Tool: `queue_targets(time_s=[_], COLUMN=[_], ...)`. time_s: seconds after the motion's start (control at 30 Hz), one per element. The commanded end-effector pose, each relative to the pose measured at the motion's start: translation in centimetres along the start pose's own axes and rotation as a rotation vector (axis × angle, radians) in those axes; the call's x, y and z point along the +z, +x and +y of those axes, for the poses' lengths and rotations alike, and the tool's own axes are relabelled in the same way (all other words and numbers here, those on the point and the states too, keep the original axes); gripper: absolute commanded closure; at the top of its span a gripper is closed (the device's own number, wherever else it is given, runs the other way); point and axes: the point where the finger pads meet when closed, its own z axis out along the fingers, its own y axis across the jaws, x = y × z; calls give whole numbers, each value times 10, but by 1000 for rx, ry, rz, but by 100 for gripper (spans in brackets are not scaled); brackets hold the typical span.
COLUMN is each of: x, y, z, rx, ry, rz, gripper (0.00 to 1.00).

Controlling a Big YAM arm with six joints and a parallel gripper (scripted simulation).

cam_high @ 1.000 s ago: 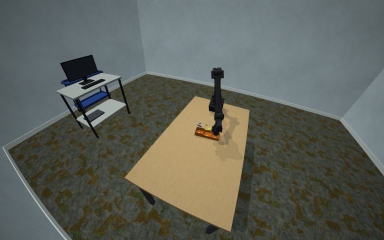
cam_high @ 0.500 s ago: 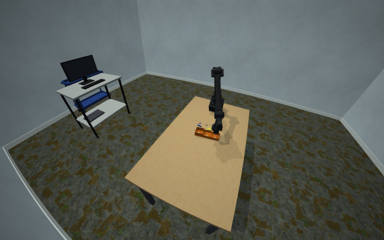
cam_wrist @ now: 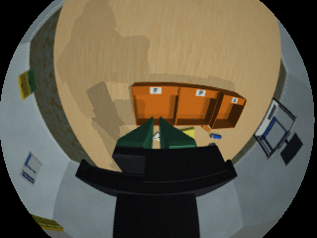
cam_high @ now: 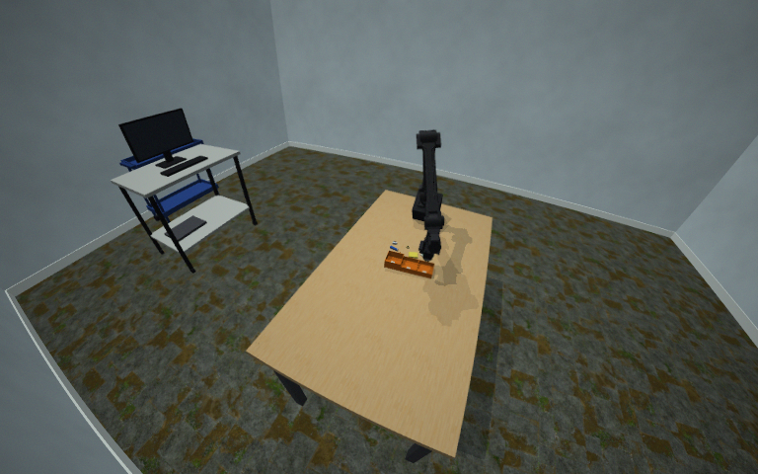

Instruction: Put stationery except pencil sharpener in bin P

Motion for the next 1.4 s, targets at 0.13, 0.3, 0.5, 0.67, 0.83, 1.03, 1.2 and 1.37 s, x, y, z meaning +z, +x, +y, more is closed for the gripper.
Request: queue_targets(time_s=[0.13,0.3,0.5,0.67,0.83,1.03,1.2,1.37], x=[-80,-124,-159,-136,-158,-135,-110,-78], y=[-27,-25,-23,2,-21,2,19,40], z=[7,6,5,6,8,-9,-24,-43], rx=[18,20,21,2,15,134,267,403], ry=[-24,-26,-28,-6,-23,-14,-16,-14], rz=[-77,-79,-81,3,-53,-49,-33,-7], gripper=[92,92,92,92,92,47,47,47])
